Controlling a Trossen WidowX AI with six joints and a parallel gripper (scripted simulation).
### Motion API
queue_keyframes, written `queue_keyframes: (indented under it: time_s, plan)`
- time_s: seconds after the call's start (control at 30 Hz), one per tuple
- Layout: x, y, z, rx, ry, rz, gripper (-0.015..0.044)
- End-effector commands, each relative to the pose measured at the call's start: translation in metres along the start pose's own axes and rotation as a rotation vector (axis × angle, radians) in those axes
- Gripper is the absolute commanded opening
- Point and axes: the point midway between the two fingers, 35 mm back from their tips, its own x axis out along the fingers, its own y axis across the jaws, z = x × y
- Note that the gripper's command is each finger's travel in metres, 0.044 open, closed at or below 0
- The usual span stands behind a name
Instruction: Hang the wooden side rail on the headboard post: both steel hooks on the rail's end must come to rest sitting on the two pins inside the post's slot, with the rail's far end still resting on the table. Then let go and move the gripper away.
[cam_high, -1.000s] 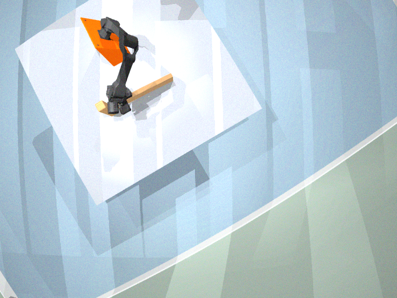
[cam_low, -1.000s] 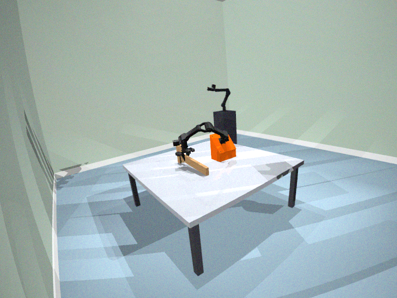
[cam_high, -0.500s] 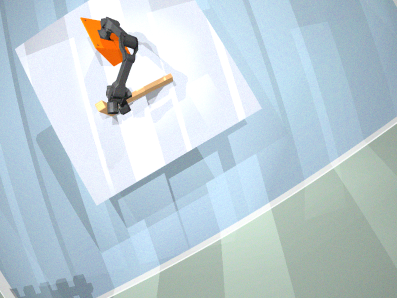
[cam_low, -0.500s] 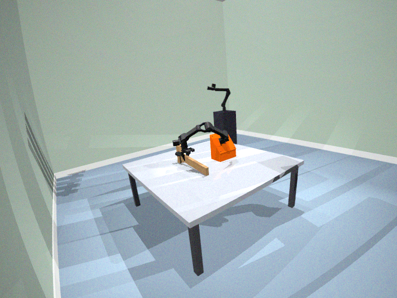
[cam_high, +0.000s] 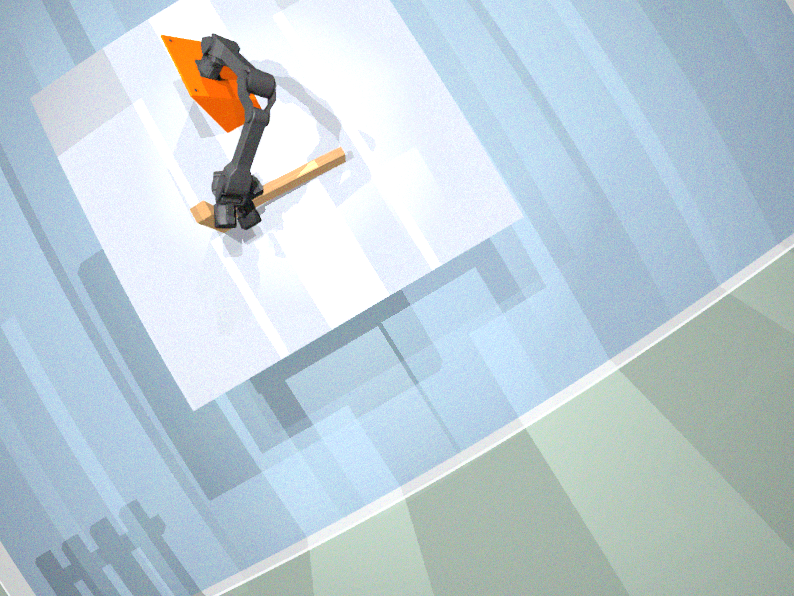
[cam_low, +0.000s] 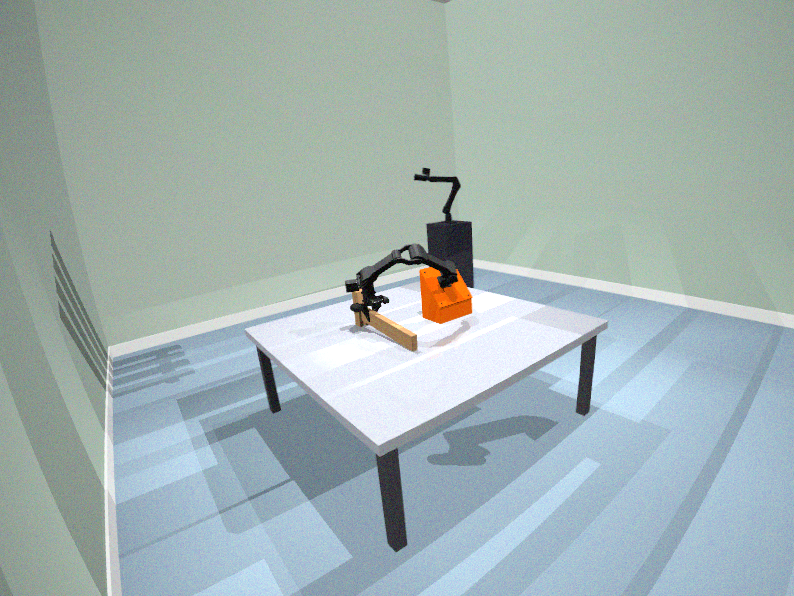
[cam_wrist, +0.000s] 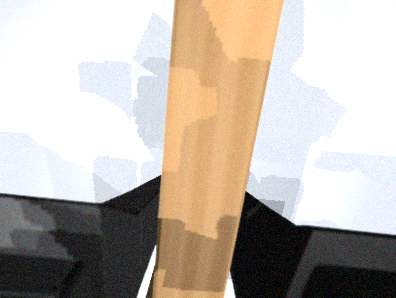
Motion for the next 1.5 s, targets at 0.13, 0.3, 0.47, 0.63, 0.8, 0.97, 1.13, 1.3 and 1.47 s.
queue_keyframes:
  time_s: [0.13, 0.3, 0.47, 0.63, 0.8, 0.97, 1.13, 1.3, 1.47]
  plan:
    - [-0.0068, -0.0028, -0.0054, 0.001, 0.008, -0.017, 0.0000]
    - [-0.0063, -0.0029, -0.0055, 0.001, 0.008, -0.017, 0.0000]
    - [-0.0055, -0.0029, -0.0055, 0.001, 0.008, -0.017, 0.0000]
    - [-0.0047, -0.0029, -0.0055, 0.001, 0.008, -0.017, 0.0000]
    - [-0.0038, -0.0029, -0.0055, 0.001, 0.007, -0.017, 0.0000]
    - [-0.0030, -0.0029, -0.0055, 0.001, 0.007, -0.017, 0.0000]
    - [-0.0021, -0.0029, -0.0055, 0.001, 0.007, -0.017, 0.0000]
    - [-0.0013, -0.0029, -0.0055, 0.001, 0.007, -0.017, 0.0000]
    - [-0.0005, -0.0029, -0.0055, 0.001, 0.007, -0.017, 0.0000]
